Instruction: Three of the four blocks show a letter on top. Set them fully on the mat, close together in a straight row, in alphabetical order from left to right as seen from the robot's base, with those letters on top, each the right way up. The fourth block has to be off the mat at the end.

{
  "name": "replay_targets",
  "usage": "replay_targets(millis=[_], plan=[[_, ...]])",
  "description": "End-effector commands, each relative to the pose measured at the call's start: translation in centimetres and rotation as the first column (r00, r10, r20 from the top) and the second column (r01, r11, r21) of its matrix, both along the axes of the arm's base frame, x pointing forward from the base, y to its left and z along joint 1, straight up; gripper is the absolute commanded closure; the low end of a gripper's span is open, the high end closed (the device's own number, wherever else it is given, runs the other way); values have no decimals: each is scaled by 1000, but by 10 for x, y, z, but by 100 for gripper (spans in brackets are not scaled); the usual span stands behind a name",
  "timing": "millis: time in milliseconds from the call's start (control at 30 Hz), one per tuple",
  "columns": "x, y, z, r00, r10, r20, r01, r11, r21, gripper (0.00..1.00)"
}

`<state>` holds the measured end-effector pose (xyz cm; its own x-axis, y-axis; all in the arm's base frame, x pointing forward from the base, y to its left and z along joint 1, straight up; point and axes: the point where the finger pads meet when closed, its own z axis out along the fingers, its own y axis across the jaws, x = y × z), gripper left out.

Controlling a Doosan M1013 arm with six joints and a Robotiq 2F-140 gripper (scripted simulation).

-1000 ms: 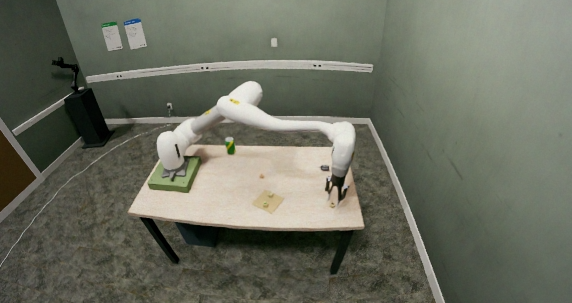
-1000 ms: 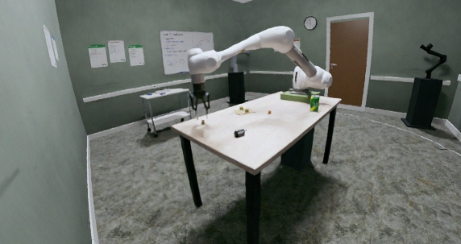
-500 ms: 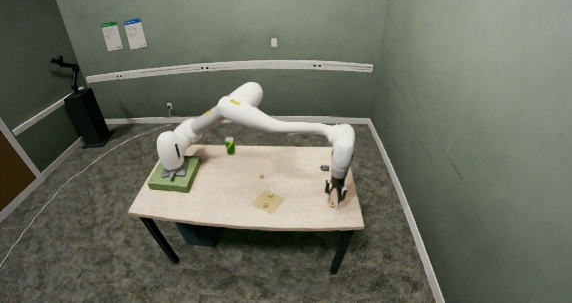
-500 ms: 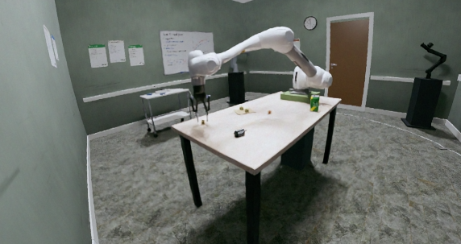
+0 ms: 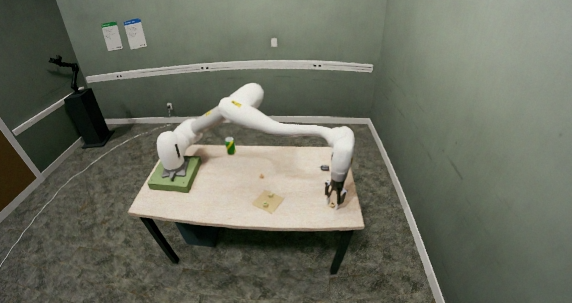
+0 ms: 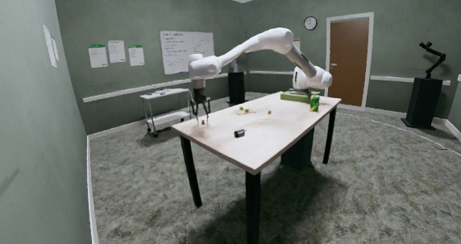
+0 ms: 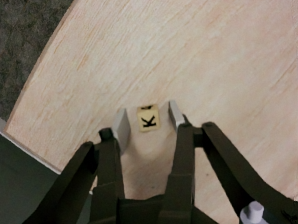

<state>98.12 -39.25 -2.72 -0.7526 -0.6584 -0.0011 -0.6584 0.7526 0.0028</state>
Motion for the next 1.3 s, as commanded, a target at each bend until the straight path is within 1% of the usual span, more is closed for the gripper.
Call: replay_targets(millis=[0,200,233,767,800,1267], plan=[[1,0,2,1000,0,2,0,1000,0,57],[1,0,2,1000,0,2,0,1000,0,57],[1,0,2,1000,0,2,0,1000,0,68],[1,0,2,1000,0,2,0,1000,0,68],[1,0,2,1000,0,2,0,1000,0,78],[1,0,2,1000,0,2,0,1000,0,78]])
